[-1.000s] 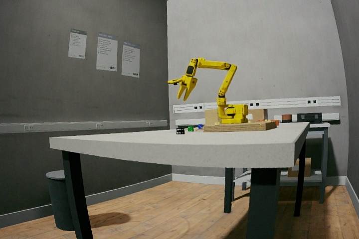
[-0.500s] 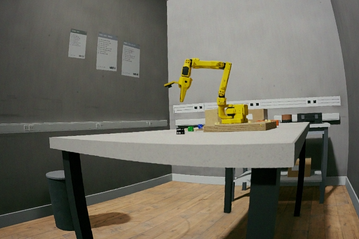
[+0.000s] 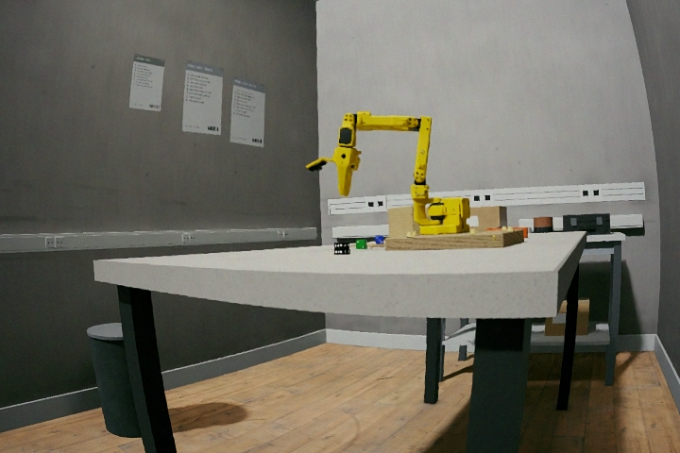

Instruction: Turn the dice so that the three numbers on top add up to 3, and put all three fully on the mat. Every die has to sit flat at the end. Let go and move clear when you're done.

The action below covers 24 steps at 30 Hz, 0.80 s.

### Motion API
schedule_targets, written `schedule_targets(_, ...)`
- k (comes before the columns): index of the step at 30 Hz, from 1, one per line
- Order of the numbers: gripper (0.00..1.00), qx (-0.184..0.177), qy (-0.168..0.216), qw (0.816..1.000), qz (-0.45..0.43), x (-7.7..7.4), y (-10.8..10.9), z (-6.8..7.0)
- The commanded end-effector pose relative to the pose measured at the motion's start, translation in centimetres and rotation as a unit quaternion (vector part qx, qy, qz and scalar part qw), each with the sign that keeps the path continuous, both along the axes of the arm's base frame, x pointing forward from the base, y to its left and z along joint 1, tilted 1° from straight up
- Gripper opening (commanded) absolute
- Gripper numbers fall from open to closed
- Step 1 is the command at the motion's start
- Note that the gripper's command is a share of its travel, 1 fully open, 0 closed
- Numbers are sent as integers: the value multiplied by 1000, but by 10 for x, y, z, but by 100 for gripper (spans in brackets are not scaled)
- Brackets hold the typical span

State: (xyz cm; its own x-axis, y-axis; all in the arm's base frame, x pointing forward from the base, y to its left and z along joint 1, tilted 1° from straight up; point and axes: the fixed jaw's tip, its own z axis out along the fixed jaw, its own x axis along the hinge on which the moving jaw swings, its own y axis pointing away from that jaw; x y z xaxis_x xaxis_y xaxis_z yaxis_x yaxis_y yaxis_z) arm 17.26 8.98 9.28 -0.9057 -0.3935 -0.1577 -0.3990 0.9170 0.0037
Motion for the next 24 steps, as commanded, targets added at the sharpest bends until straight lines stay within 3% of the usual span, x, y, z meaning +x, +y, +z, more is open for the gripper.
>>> schedule_targets(1, 28, 0, 9, 1000, -16, 0, 2, 0)
schedule_targets(15, 28, -2, 16, 1000, -24, 0, 2, -2)
schedule_targets(19, 28, -14, 39, 999, -24, -2, 1, -11)
schedule_targets(24, 28, -43, 95, 994, -25, -7, -2, -31)
